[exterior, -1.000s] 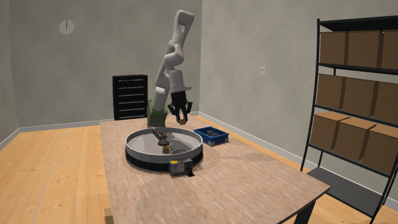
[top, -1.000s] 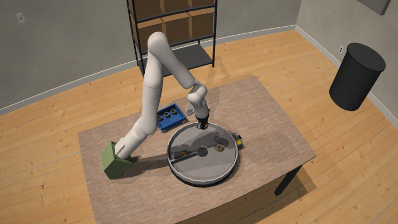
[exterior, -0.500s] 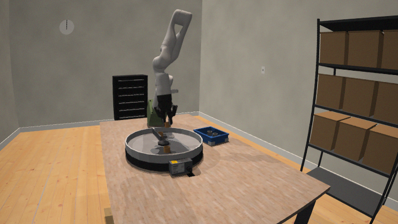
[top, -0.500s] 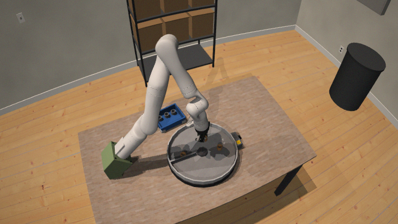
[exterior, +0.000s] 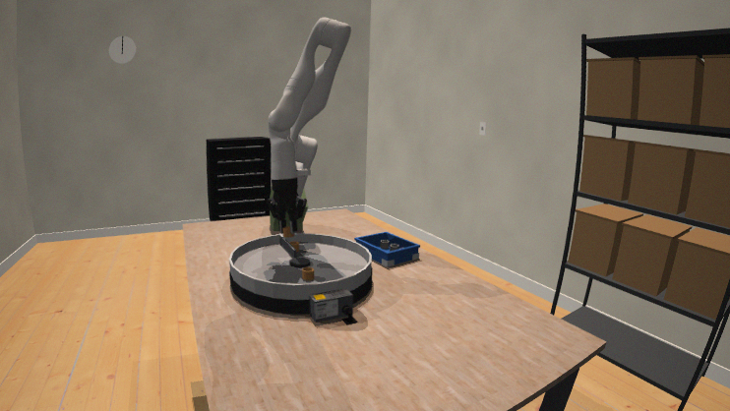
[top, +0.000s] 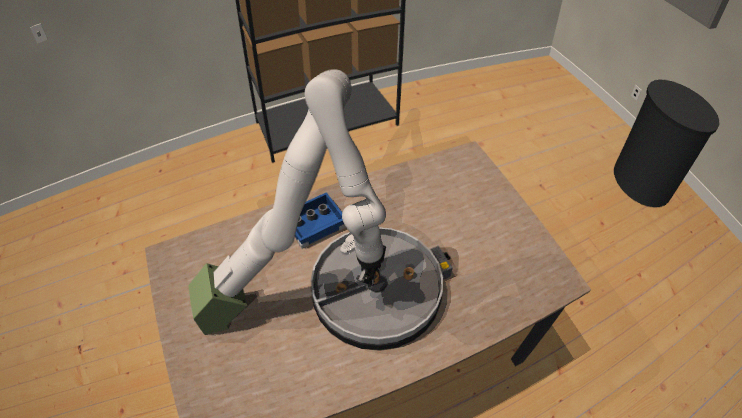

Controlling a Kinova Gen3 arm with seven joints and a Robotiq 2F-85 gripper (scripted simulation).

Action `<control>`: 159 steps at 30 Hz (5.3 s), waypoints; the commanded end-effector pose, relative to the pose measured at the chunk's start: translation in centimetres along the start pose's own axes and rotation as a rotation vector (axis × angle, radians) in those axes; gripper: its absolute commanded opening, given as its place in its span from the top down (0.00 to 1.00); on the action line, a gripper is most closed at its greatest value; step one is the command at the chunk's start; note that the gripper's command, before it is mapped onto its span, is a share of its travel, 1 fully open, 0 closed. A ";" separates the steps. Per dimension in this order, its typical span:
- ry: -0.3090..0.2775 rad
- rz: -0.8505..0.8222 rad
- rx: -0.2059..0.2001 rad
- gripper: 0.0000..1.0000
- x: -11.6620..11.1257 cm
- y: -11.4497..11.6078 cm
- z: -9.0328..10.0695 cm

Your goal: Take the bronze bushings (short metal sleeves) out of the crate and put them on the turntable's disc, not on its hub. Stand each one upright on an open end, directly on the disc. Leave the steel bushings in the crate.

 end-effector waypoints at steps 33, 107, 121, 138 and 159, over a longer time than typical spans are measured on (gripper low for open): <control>0.029 -0.045 -0.103 1.00 -0.3 -6.7 -1.2; 0.030 -0.046 -0.106 1.00 -0.3 -7.1 -1.1; 0.030 -0.046 -0.106 1.00 -0.3 -7.1 -1.1; 0.030 -0.046 -0.106 1.00 -0.4 -7.3 -2.5; 0.041 -0.046 -0.110 1.00 -0.4 -7.4 -3.8</control>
Point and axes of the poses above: the point where the finger pads meet when closed, its own z axis back along the fingers, its own y axis across the jaws, x = y × z, the point moved 5 cm from there along z, back along the fingers, and after that the axes turned 3 degrees about -z, right-handed, at the moved point
